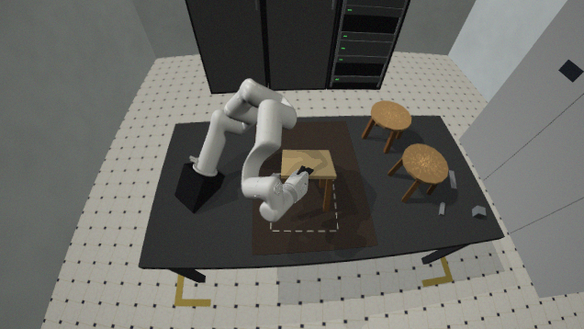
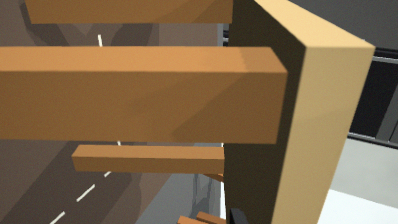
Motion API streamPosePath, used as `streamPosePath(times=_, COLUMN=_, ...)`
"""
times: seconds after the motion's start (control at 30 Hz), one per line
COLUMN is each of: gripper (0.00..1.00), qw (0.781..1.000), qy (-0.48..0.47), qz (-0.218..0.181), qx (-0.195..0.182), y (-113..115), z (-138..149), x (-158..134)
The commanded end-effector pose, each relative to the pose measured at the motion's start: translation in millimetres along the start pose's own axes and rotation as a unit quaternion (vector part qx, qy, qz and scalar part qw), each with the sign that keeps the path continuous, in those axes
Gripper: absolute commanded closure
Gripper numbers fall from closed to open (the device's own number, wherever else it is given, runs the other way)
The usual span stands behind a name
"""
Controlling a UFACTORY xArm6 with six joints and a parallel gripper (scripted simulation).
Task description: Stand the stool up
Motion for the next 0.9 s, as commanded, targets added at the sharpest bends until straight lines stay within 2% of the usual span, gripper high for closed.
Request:
streamPosePath(times=0.0, gripper=0.79, qw=1.000, qy=-0.009, qz=0.005, qx=-0.020, y=7, z=-9, x=-7)
streamPosePath(times=0.47, gripper=0.79, qw=0.996, qy=-0.043, qz=0.009, qx=-0.078, y=25, z=-48, x=-21)
streamPosePath(times=0.87, gripper=0.79, qw=0.993, qy=-0.058, qz=0.011, qx=-0.104, y=32, z=-66, x=-26)
Point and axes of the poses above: the point where the finger pads meet when closed, its own y axis back along the fingers, its own z axis across the jaws, x = y × z, the point moved 9 cm from there along y, back along the fingers, and after that the axes turned 4 degrees about -y, right-handed, at the moved point
